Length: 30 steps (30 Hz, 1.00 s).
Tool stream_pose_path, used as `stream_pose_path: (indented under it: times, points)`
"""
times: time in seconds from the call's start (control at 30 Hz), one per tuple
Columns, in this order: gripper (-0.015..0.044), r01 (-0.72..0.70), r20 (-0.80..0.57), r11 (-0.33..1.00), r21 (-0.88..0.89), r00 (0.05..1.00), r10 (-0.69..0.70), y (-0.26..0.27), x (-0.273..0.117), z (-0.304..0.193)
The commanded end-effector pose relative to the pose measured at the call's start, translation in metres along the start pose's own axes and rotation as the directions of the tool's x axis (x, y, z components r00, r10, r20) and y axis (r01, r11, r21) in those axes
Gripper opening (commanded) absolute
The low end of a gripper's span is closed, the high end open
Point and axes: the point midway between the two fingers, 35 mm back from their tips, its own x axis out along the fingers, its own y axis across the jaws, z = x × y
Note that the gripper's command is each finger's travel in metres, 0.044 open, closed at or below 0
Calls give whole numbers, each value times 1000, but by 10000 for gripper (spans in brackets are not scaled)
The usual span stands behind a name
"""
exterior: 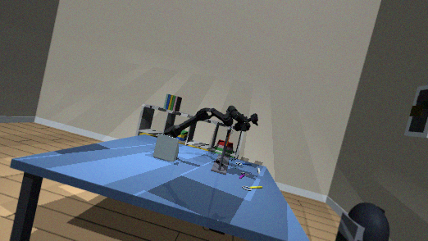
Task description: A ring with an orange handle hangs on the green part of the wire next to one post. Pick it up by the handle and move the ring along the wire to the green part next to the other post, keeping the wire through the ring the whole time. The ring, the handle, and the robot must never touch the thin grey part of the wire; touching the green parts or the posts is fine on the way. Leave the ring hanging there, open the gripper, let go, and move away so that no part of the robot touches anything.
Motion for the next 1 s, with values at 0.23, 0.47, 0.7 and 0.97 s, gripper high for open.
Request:
stream_pose_path:
  times: [0.23, 0.47, 0.7, 0.97]
  points:
    - [190, -53, -21, 989, 139, 998, 57, 7, 2, -16]
    - [160, -114, -48, 937, 330, 989, 137, 16, 3, -38]
    - [160, -153, -67, 847, 510, 974, 216, 25, 2, -60]
    - [160, -166, -82, 722, 671, 952, 295, 33, -2, -81]
